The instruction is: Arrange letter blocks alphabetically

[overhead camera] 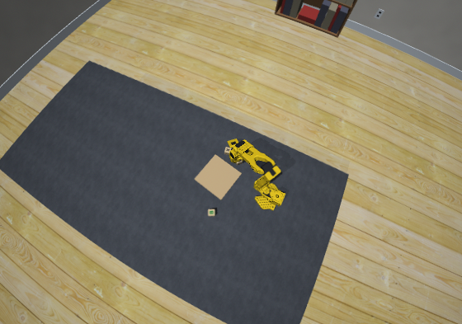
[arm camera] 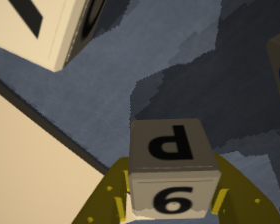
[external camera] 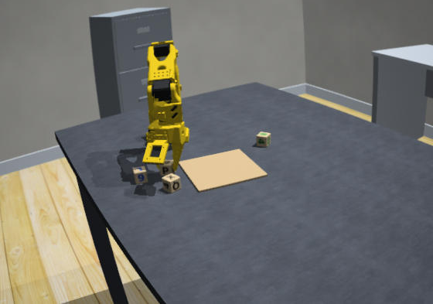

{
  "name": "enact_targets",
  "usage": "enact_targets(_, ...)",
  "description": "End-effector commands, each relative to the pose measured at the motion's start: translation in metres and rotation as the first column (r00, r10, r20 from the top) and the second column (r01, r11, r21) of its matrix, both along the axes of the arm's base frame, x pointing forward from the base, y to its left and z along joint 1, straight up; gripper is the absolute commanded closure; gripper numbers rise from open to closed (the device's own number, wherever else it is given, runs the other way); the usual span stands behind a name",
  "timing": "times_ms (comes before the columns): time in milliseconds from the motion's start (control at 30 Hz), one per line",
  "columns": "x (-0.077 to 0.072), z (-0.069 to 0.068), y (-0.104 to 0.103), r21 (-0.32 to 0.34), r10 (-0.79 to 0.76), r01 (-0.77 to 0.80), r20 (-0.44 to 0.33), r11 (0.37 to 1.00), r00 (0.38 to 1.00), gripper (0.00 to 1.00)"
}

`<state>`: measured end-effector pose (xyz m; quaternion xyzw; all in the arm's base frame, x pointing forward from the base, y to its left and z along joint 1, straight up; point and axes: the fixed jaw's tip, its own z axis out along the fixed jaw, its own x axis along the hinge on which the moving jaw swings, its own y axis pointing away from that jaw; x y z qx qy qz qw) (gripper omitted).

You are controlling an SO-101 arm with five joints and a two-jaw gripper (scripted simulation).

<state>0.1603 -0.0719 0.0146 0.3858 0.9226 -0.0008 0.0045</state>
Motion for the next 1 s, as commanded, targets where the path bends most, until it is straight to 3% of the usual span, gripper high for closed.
enact_targets(0, 0.0090, 0.0096, -0.0056, -0.032, 0.001, 0.001, 0.066, 0.999, 0.998, 0.99)
enact_targets(300, 0.0090, 0.0096, -0.0056, -0.032, 0.001, 0.001, 0.066, 0.999, 0.998, 0.87)
enact_targets(667, 0.0090, 0.0096, -0.0056, -0.032, 0.001, 0.001, 0.066, 0.999, 0.998, 0.85)
enact_targets(967, 0.0090, 0.0096, -0.0056, -0.032, 0.001, 0.001, 0.066, 0.999, 0.998, 0.76)
